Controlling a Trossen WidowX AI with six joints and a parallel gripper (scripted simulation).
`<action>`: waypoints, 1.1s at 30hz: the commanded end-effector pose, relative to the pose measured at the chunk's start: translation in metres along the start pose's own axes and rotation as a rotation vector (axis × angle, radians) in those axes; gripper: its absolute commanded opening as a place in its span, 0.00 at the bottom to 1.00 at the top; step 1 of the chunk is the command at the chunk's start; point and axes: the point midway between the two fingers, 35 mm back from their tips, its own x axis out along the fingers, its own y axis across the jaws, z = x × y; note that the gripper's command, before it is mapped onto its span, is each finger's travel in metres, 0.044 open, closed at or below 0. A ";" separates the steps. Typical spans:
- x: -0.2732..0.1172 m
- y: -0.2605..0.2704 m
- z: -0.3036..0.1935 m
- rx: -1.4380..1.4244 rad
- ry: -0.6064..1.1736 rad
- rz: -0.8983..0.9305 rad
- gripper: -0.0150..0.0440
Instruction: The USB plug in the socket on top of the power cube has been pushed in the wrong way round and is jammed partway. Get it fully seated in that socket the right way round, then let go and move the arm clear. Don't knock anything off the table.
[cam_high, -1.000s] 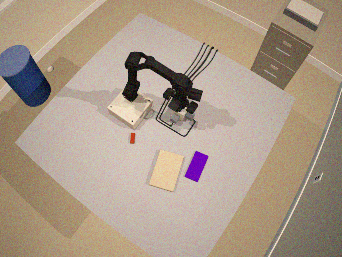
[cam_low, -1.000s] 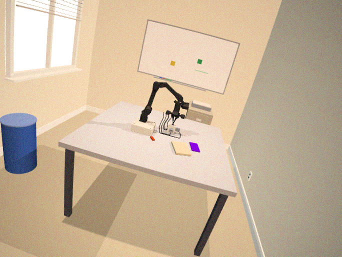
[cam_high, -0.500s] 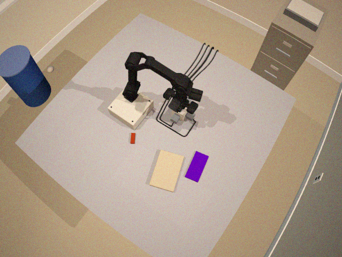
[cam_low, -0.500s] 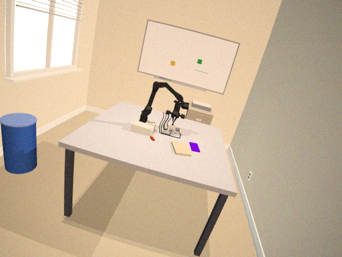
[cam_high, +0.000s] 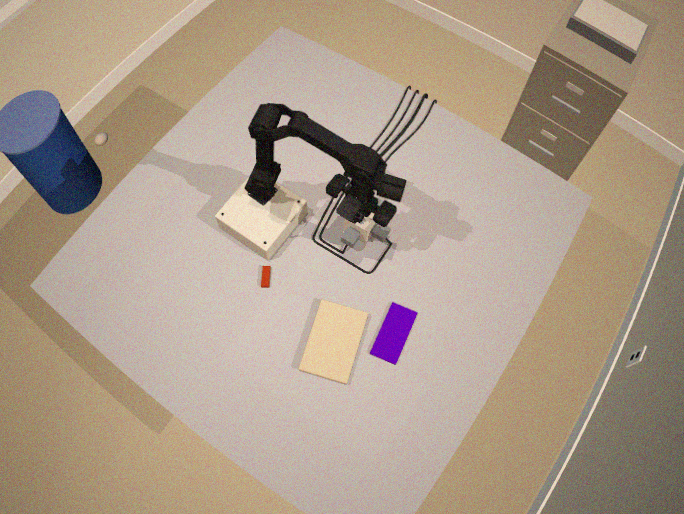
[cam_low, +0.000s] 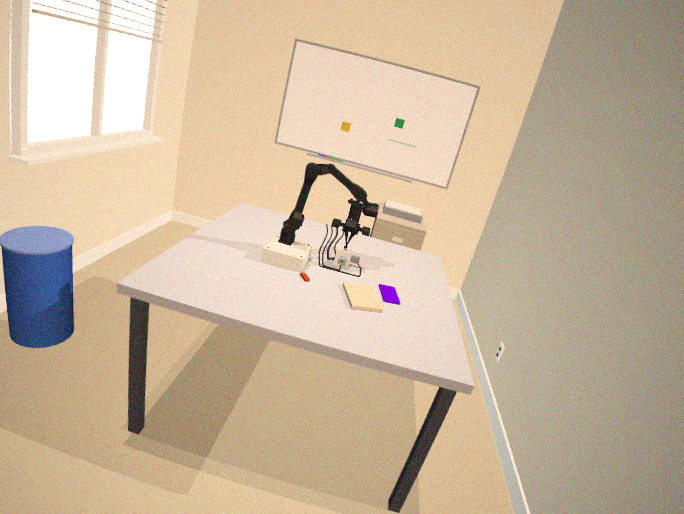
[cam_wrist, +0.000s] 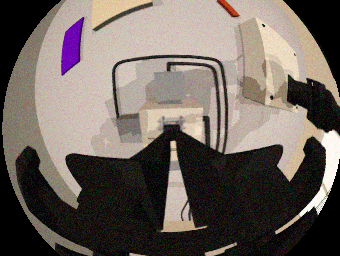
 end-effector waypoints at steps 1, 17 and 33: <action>-0.004 0.001 0.000 0.001 0.002 0.006 0.25; -0.015 0.001 0.000 0.001 0.002 0.006 0.25; -0.017 0.000 0.000 -0.112 0.000 0.001 0.25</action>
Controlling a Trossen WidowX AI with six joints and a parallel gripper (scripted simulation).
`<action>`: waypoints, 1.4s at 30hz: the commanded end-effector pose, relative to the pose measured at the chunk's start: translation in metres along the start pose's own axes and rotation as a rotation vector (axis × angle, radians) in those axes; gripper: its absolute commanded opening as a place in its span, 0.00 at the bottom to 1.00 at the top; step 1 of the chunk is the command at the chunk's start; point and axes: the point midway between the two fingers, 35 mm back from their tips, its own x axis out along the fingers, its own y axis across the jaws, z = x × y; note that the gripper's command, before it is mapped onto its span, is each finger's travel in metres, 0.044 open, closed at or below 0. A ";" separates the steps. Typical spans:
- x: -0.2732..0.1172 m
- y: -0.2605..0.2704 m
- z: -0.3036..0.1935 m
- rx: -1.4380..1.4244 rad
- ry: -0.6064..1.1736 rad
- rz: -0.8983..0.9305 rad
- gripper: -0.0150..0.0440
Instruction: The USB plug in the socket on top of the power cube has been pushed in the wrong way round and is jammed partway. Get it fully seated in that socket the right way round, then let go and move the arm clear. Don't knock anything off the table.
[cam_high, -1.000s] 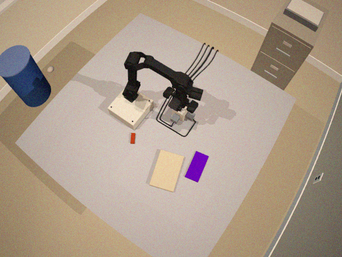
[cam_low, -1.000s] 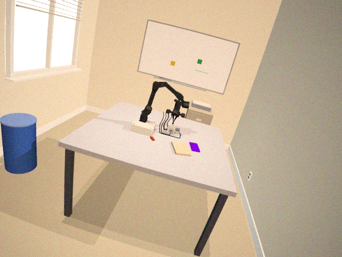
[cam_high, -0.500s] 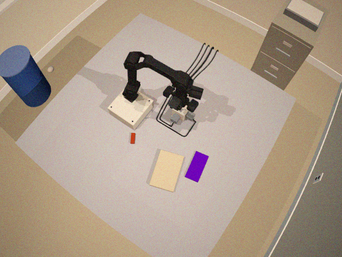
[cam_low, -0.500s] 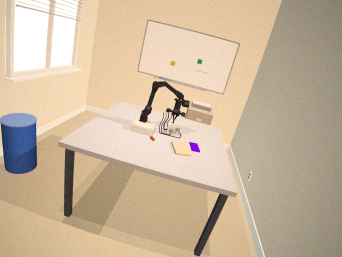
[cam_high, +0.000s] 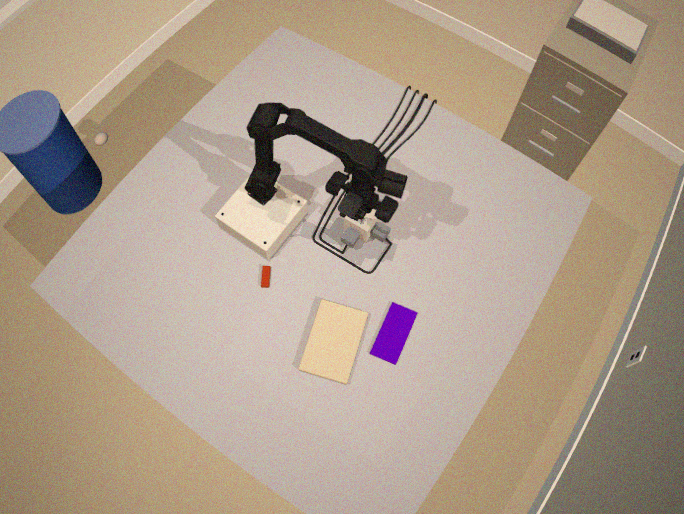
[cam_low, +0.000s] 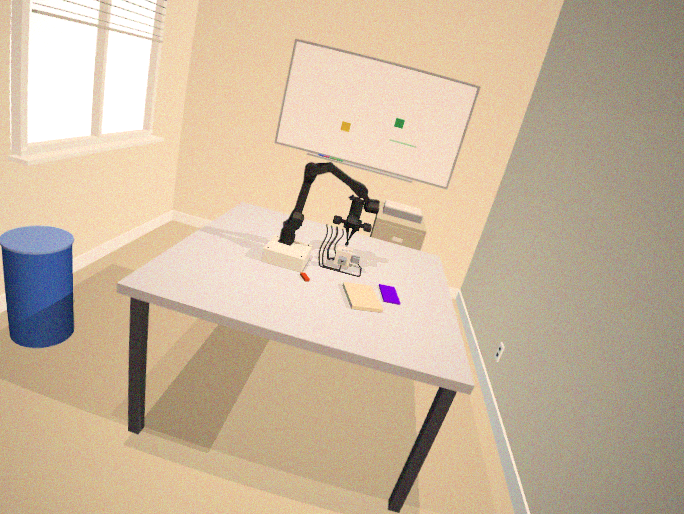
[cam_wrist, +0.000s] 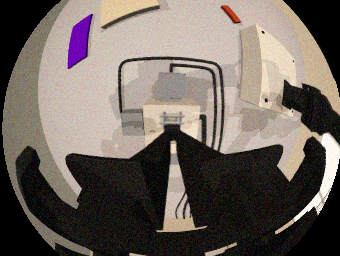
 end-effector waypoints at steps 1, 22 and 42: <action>0.001 -0.001 0.000 -0.089 0.000 -0.003 0.25; 0.001 -0.001 0.000 -0.640 0.001 -0.003 0.25; 0.001 -0.001 0.000 -1.164 0.001 -0.002 0.25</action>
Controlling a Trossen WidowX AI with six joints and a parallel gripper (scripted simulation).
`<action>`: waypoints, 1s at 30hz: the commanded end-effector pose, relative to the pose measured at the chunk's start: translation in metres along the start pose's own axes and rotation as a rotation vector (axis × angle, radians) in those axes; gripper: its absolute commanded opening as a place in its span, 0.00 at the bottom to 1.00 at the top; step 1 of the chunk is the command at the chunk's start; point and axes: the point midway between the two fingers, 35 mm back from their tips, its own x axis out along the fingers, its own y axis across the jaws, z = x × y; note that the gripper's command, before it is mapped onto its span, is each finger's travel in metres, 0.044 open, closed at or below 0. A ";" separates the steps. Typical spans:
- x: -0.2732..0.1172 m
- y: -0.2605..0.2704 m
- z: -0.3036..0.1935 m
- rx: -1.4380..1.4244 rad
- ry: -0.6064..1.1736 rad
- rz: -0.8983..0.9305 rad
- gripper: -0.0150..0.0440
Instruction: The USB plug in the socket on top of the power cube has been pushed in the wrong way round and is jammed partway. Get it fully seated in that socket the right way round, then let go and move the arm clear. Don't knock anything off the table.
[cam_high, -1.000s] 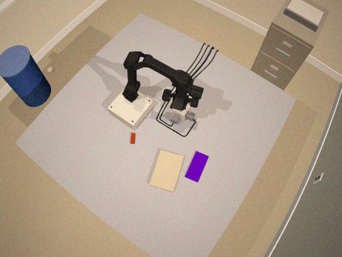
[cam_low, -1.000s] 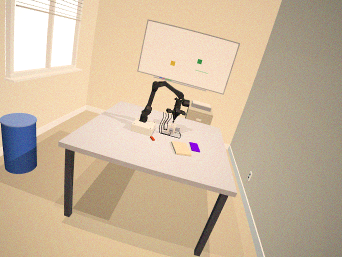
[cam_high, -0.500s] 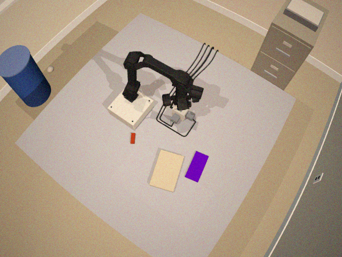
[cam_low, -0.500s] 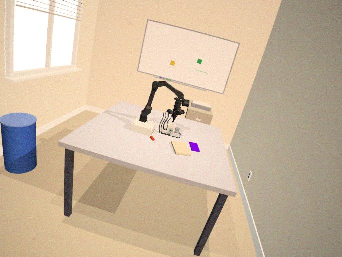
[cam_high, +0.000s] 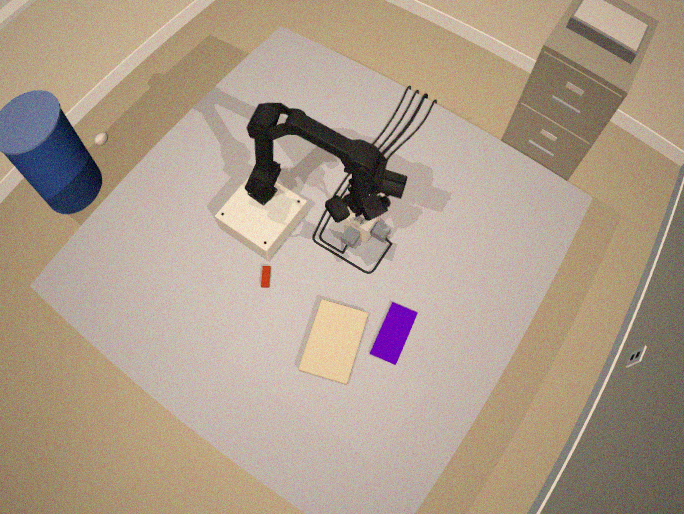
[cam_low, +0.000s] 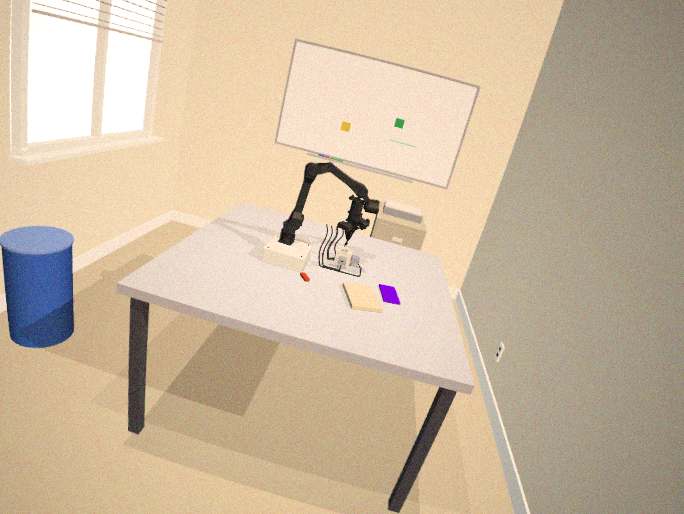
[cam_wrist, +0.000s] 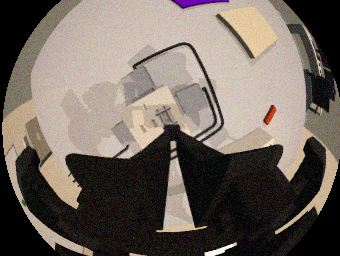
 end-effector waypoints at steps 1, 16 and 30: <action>0.000 0.000 0.000 -0.105 0.001 0.000 0.25; 0.000 0.000 0.000 -0.497 0.001 0.000 0.25; 0.000 0.000 0.000 -0.864 0.001 0.000 0.25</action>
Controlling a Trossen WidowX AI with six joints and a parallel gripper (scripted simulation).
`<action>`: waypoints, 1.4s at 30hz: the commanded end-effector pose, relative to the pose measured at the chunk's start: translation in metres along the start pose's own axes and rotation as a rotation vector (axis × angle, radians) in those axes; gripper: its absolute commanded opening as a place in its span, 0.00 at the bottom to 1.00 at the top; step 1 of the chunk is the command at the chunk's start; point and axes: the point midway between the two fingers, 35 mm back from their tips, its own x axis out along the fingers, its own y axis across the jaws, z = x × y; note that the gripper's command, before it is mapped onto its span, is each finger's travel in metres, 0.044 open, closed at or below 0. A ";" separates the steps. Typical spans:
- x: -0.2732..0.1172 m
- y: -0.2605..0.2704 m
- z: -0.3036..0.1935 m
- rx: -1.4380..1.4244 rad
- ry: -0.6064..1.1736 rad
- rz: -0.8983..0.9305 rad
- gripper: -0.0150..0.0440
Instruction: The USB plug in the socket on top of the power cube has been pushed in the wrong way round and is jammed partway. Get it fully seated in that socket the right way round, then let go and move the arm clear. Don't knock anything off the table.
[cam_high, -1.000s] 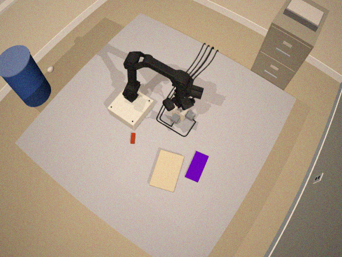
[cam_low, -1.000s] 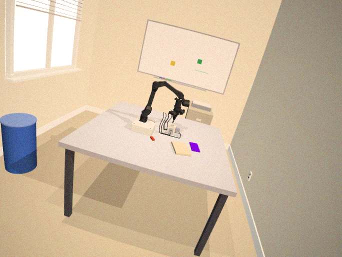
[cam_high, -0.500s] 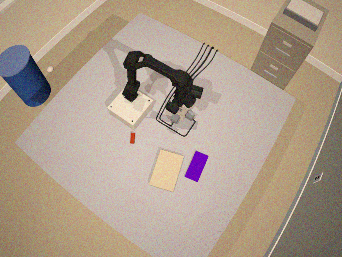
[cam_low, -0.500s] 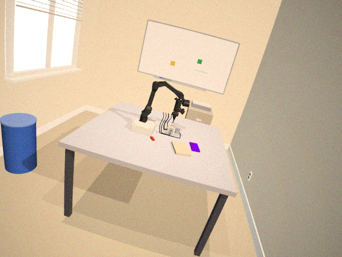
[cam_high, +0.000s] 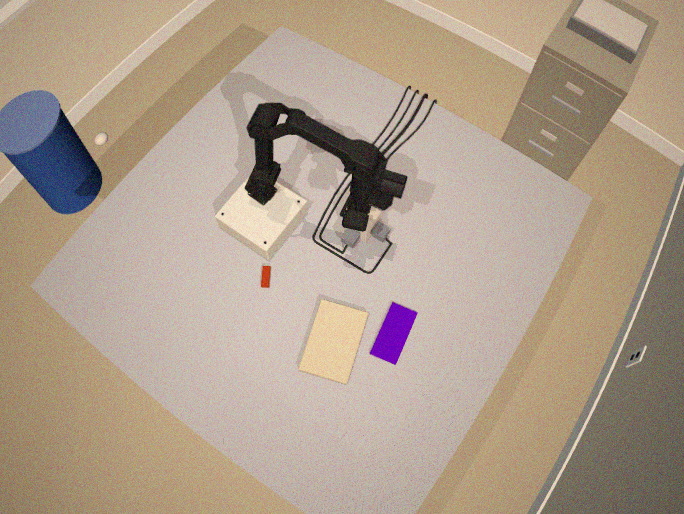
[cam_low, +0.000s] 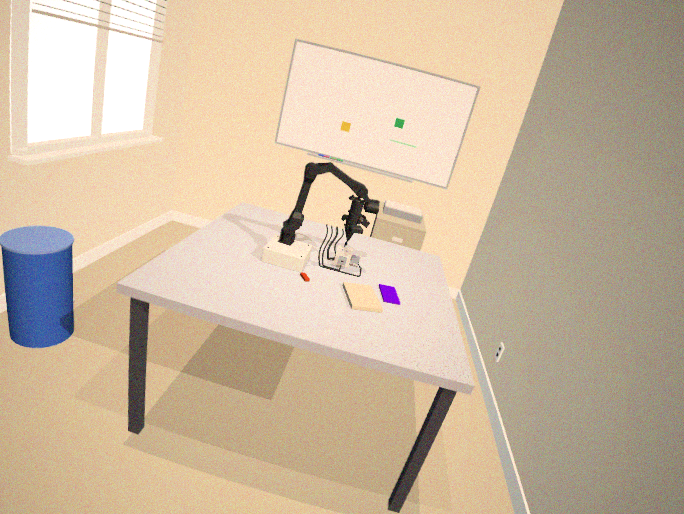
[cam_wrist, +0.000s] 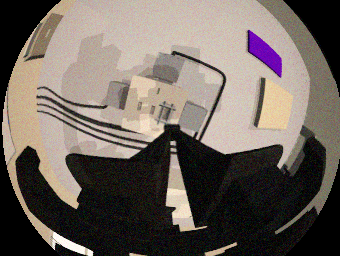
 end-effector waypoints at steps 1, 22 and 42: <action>0.000 0.000 0.000 -0.104 0.000 0.000 0.25; 0.000 0.000 0.000 -0.654 0.000 0.001 0.25; 0.000 0.000 0.000 -1.177 0.000 0.001 0.25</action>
